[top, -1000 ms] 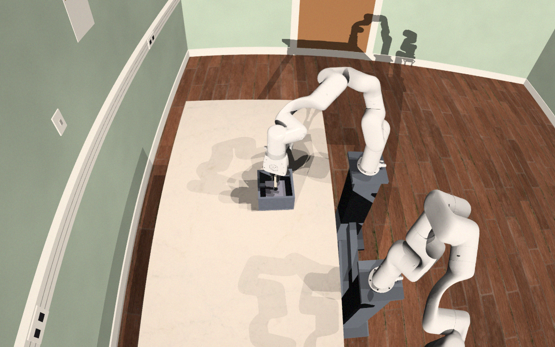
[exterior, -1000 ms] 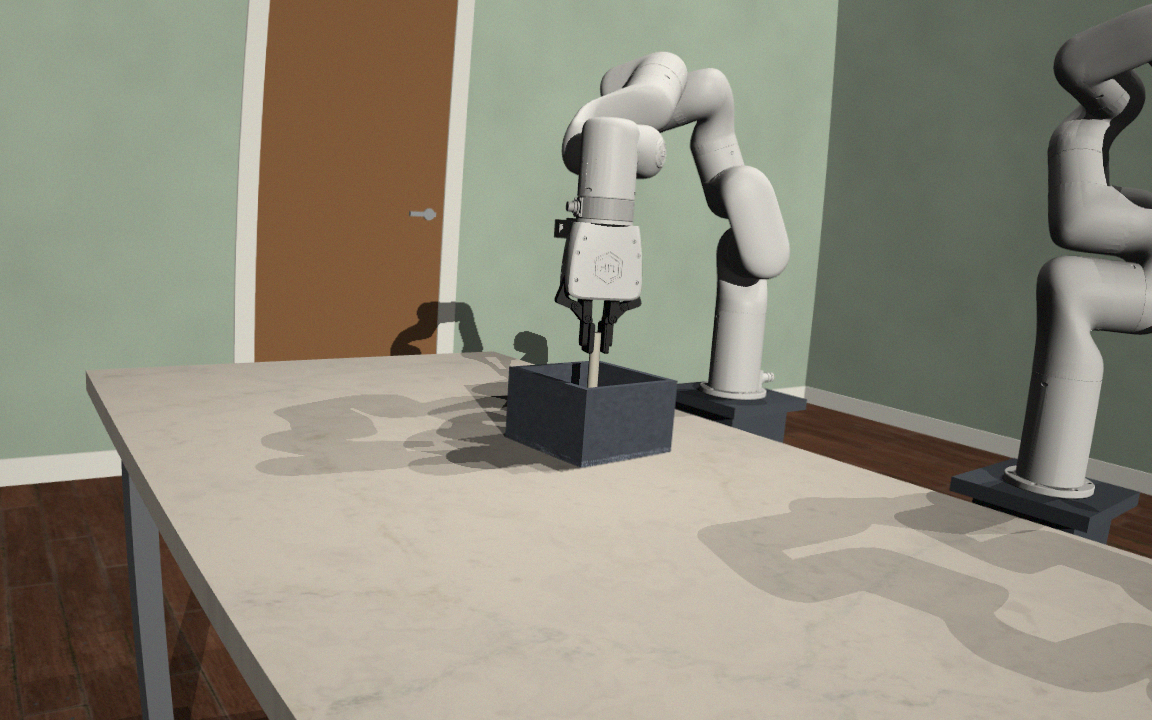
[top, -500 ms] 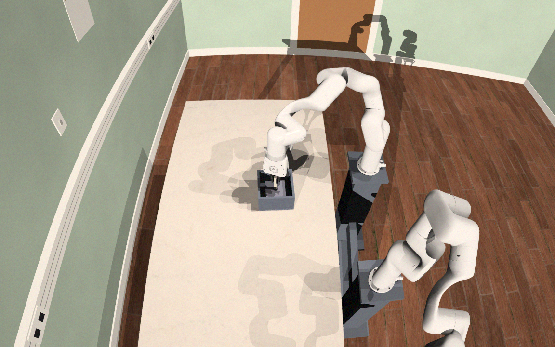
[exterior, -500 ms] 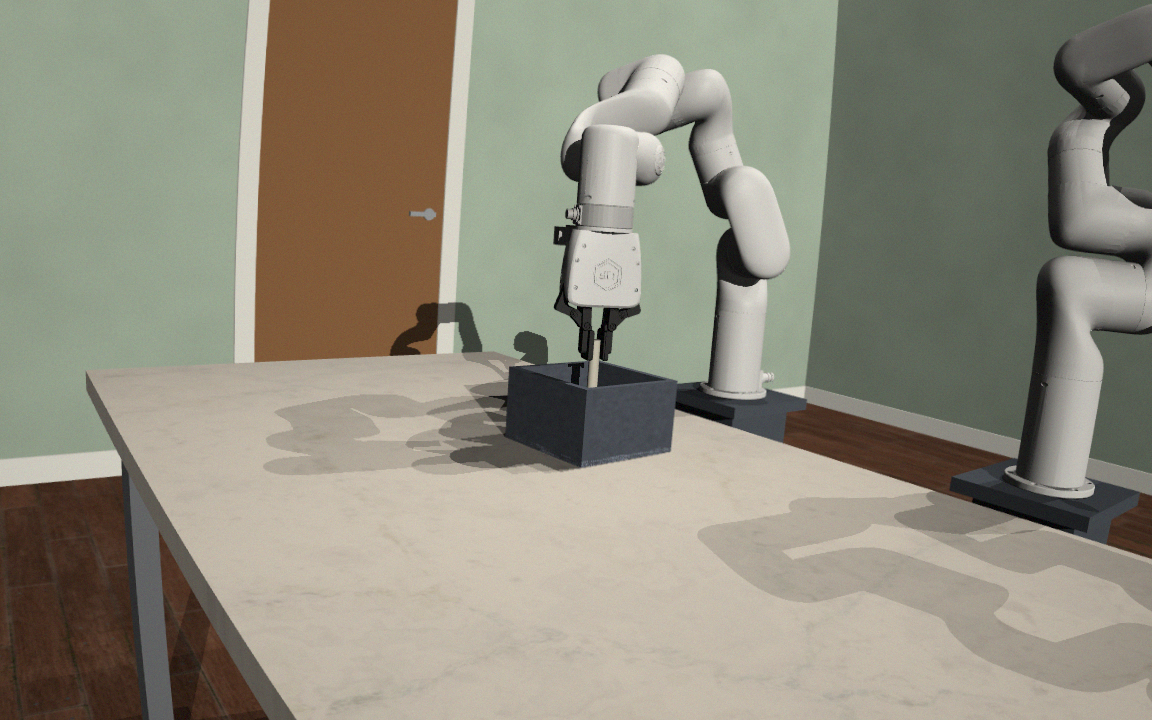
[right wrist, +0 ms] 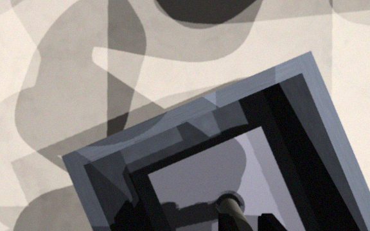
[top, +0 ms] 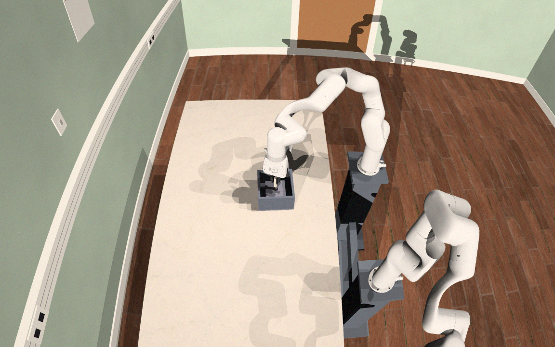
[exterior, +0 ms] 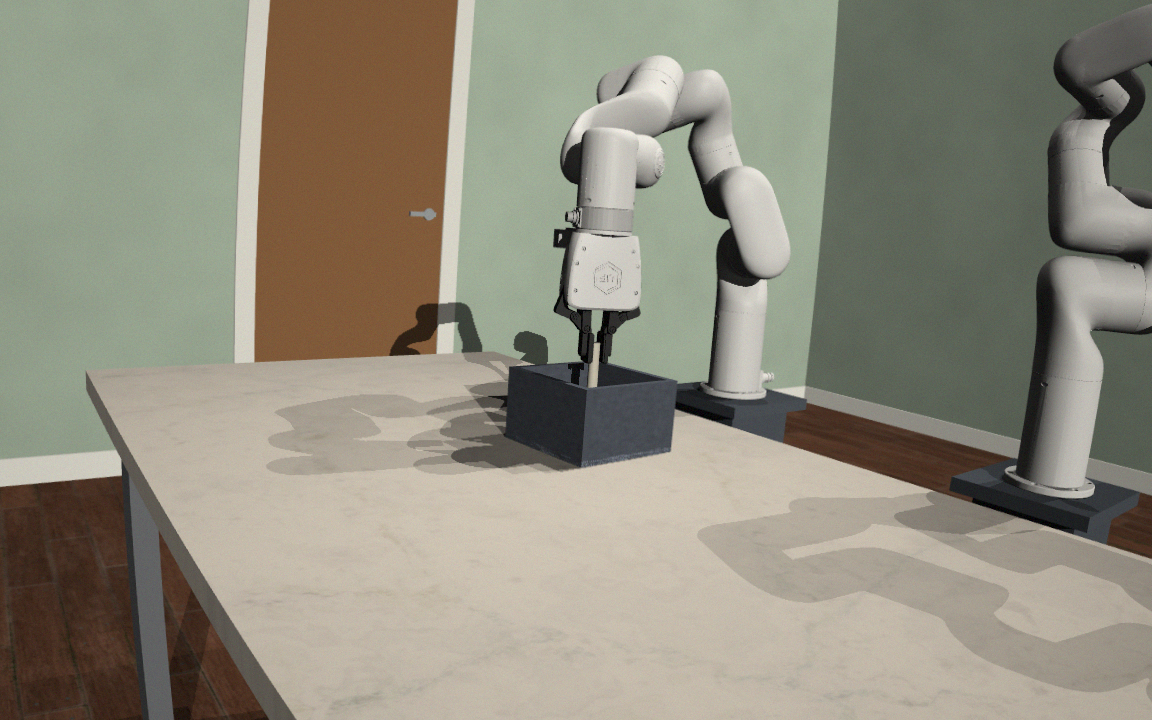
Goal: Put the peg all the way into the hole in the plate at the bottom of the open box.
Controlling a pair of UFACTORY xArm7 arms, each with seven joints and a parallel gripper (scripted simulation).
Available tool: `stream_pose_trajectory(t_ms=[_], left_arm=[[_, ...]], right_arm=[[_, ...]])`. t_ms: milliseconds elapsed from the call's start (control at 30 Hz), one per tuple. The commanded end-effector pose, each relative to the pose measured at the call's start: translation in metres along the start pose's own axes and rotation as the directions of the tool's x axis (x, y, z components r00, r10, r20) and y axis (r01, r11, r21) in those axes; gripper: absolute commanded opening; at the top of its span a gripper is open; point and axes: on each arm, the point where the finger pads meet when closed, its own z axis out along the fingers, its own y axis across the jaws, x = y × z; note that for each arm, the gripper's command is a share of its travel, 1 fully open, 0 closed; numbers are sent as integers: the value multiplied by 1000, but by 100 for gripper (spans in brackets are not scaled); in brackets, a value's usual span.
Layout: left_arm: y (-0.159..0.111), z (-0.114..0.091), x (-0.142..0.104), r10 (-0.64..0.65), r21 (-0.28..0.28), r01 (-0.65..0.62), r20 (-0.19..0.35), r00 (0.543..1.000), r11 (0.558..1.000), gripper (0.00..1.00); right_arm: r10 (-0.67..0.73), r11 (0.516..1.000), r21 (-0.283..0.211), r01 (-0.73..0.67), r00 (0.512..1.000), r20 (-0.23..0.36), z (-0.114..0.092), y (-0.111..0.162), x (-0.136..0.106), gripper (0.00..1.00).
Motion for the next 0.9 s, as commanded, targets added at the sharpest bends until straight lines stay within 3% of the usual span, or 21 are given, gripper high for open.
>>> stream_pose_trajectory(t_ms=[0,267,867], left_arm=[[0,-2,1,0,-1,0,-4,1000,1000,100],[0,-2,1,0,-1,0,-4,1000,1000,100],[0,-2,1,0,-1,0,-4,1000,1000,100]], right_arm=[[0,1000,3,0,1000,2,4,-1,-1,0],[0,1000,3,0,1000,2,15,-1,-1,0],[0,1000,3,0,1000,2,16,-1,-1,0]])
